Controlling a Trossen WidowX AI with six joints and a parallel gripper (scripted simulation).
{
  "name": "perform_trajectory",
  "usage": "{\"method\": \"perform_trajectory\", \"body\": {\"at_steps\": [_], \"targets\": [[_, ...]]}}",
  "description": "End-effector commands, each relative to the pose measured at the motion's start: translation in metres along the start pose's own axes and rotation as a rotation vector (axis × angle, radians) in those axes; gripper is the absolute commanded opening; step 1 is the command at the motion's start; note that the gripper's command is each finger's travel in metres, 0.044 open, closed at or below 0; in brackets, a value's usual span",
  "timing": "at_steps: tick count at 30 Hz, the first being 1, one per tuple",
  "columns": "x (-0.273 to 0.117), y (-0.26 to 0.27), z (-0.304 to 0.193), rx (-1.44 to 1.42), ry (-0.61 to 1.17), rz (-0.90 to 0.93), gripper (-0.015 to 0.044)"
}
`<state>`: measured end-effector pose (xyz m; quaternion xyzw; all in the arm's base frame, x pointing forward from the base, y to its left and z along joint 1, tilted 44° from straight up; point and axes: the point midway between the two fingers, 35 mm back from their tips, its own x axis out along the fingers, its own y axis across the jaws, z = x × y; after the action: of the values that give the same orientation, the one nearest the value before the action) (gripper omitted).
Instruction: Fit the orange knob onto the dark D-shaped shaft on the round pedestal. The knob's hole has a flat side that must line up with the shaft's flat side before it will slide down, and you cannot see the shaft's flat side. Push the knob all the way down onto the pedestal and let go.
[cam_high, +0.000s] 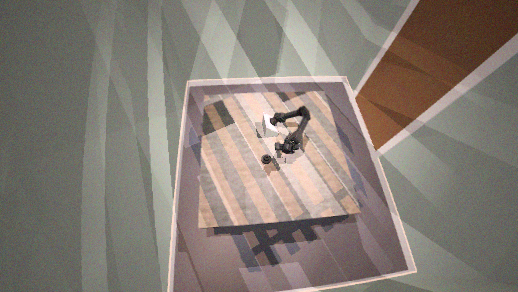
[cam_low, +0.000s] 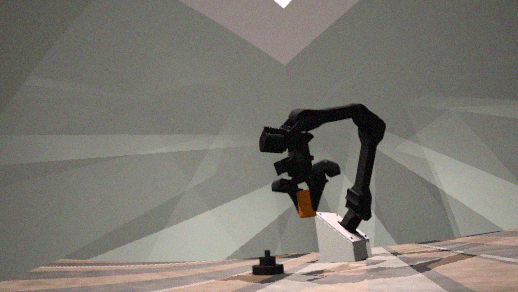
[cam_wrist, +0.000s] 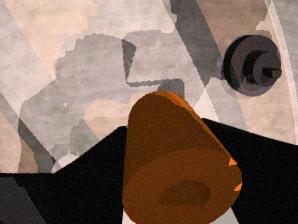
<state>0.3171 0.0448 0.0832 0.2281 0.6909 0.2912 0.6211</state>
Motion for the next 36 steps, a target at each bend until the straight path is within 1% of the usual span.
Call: {"method": "perform_trajectory", "body": {"at_steps": [1,36], "targets": [[0.001,-0.015,0.004,0.002,-0.005,-0.007,0.0],[0.036,-0.124,0.014,0.0,-0.007,-0.01,0.0]]}}
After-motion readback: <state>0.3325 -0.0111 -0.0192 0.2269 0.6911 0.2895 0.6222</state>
